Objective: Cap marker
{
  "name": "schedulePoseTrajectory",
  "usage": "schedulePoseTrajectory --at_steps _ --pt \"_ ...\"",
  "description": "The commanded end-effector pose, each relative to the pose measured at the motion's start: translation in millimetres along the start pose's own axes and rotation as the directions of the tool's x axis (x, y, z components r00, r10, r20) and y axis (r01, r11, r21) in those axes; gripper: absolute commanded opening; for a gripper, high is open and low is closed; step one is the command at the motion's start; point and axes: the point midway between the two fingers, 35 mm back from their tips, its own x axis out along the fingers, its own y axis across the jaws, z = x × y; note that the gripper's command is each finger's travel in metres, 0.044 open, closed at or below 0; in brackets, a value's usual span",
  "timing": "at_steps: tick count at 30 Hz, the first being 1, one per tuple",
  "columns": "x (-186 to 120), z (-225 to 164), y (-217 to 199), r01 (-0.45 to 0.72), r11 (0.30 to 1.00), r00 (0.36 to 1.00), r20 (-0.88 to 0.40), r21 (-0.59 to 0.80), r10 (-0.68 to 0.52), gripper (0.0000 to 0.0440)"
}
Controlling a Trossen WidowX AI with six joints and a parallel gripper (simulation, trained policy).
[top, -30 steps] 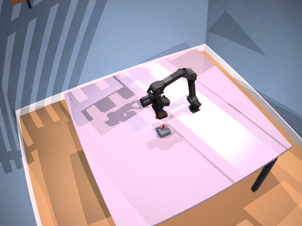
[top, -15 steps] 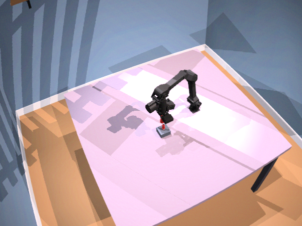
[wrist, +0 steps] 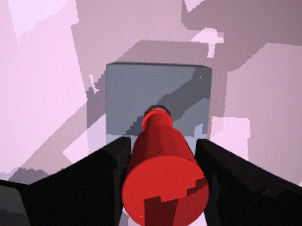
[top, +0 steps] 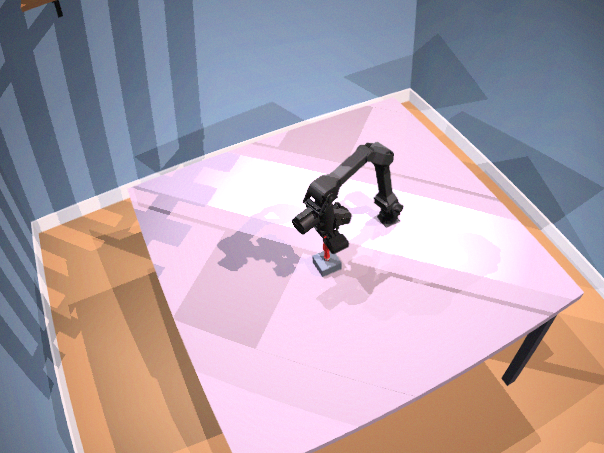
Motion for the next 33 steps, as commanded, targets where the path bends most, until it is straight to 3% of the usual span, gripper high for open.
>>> schedulePoseTrajectory --at_steps 1,20,23,33 --pt "8 0 0 0.001 1.000 1.000 0.018 0.008 -0.001 0.0000" --pt "53 -2 0 0.018 0.999 0.998 0.059 -0.036 -0.016 0.0002" --pt "59 1 2 0.009 0.999 0.997 0.073 -0.045 -0.005 0.0080" --pt "67 8 2 0.019 0.997 0.995 0.095 -0.072 -0.012 0.0122"
